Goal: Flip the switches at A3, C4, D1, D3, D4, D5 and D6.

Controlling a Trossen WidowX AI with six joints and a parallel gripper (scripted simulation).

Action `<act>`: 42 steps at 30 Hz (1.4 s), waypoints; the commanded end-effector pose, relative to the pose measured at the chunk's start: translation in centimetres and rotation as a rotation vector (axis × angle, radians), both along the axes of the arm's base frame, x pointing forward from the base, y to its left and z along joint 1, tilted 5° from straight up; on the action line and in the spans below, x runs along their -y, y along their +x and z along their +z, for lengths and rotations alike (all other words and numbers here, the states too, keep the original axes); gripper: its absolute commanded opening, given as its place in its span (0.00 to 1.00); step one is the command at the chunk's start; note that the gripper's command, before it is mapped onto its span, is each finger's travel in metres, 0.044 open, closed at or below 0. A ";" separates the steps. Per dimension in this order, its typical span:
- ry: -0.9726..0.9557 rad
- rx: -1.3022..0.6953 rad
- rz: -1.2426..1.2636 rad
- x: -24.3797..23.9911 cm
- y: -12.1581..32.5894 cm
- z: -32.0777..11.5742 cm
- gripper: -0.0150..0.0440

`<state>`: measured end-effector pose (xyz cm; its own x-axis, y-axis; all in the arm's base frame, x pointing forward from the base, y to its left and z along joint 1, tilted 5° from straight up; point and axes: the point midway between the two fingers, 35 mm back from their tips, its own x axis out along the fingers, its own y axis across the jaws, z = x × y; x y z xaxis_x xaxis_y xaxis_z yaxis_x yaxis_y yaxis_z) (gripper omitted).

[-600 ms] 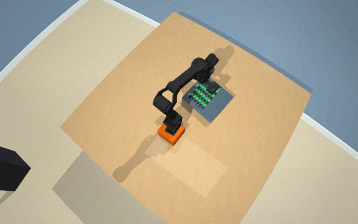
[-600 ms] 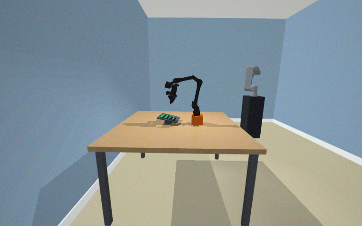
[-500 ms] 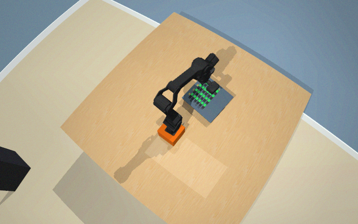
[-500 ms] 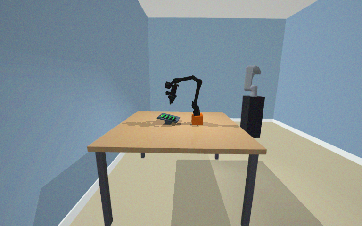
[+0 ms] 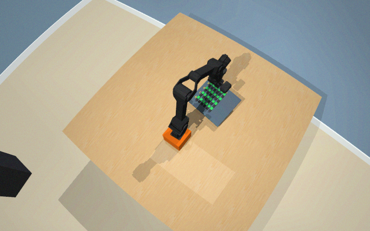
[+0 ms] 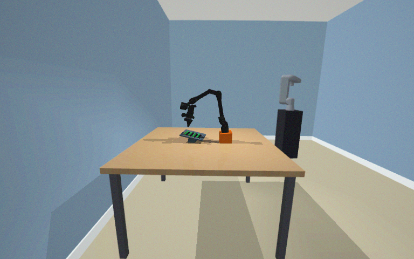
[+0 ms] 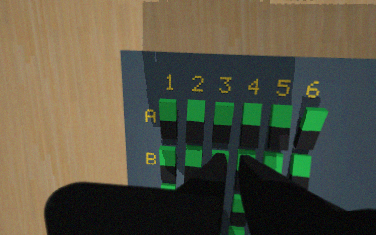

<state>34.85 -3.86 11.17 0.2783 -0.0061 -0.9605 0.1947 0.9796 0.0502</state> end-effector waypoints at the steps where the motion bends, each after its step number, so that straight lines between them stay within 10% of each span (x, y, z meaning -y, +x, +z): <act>1: -0.005 0.017 -0.005 0.1 0.7 0.0 0.25; 42: 0.000 -0.006 -0.004 0.2 2.4 -5.4 0.25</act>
